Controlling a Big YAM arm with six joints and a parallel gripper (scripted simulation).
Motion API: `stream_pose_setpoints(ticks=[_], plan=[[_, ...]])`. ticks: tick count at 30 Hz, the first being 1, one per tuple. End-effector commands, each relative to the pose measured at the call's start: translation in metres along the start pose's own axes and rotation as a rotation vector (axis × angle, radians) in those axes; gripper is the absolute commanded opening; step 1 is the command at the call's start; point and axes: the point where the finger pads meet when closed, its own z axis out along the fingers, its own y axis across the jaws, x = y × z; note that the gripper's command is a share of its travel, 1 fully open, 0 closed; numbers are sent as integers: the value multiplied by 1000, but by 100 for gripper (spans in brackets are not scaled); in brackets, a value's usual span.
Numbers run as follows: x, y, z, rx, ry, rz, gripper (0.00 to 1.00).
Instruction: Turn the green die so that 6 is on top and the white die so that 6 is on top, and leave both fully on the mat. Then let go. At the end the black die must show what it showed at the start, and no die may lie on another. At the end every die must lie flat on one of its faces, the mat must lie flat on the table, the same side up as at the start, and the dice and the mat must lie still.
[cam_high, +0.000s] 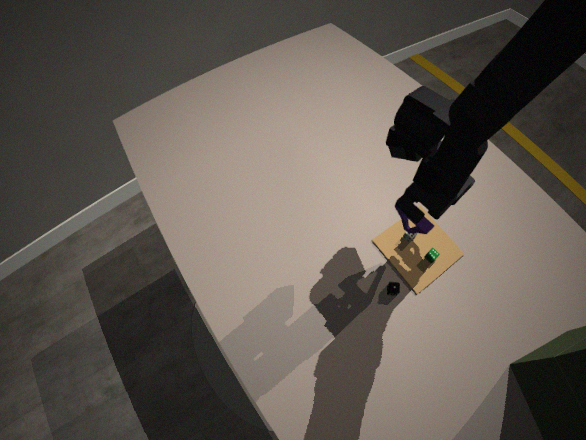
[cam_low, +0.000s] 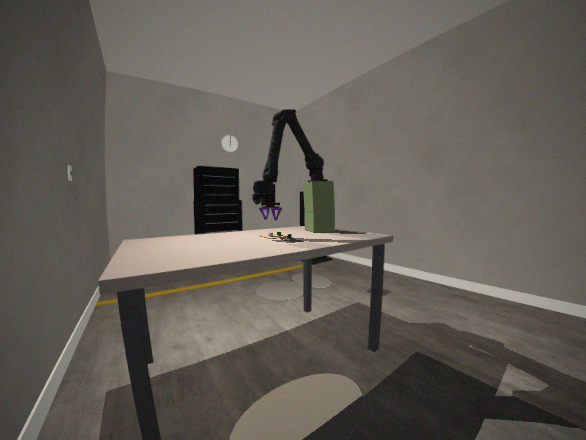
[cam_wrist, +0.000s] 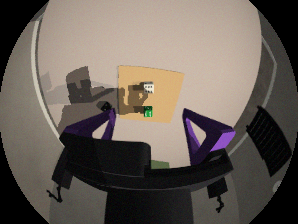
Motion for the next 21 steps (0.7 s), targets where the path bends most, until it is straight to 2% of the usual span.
stream_pose_setpoints(ticks=[1, 12, 14, 21], plan=[[-4, 7, 2, -3, -3, -8, 100], [-4, 7, 0, -3, -5, -8, 100], [-10, 7, -12, -3, -21, -7, 100], [-6, 7, -36, -3, -19, -6, 100]])
